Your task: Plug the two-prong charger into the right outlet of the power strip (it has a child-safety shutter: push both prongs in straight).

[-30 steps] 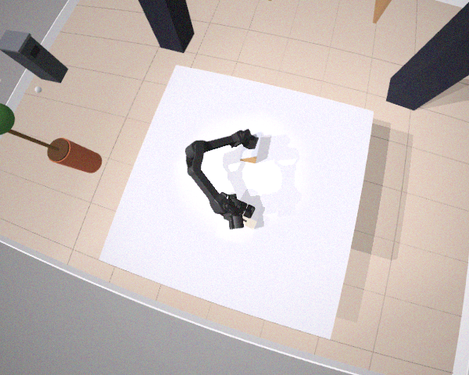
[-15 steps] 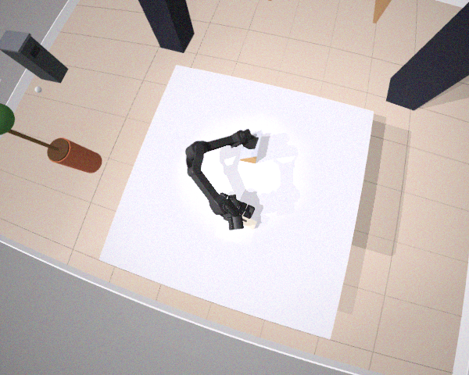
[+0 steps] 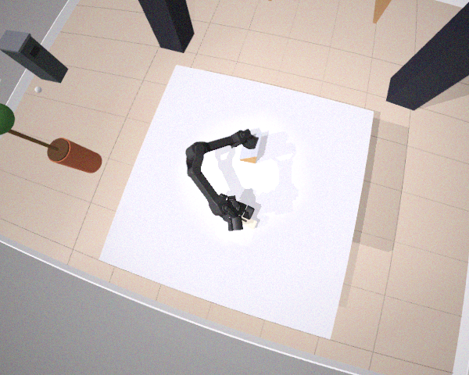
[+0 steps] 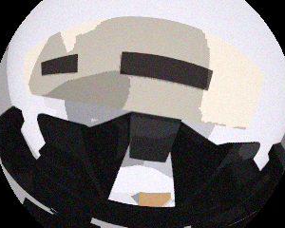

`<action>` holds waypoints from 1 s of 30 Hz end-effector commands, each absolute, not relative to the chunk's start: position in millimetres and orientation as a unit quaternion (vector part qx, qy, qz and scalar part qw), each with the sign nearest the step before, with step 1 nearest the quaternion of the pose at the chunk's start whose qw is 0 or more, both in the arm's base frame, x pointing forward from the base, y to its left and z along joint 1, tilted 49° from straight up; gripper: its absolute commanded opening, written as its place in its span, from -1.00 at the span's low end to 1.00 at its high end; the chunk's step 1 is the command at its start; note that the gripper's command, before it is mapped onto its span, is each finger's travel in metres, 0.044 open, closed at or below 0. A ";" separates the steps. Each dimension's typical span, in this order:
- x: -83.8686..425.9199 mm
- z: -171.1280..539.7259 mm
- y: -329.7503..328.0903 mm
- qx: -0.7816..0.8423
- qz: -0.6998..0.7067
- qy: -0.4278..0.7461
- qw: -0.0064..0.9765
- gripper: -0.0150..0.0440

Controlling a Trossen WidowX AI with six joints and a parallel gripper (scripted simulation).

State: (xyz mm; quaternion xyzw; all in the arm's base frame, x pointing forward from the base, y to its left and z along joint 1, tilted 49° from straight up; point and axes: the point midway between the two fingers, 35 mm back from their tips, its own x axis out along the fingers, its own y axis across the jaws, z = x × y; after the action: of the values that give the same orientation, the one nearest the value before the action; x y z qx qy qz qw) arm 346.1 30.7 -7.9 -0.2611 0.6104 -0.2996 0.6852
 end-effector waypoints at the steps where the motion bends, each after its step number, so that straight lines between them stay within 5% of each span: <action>1: 357.0 -7.0 29.2 -0.254 -0.304 0.600 0.695 -0.49; 30: 354.1 -8.7 27.9 -0.254 -0.304 0.600 0.695 -0.49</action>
State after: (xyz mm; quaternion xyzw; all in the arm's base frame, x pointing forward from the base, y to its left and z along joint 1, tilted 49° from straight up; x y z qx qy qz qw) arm 346.3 30.2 -9.2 -0.2604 0.6110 -0.3000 0.6848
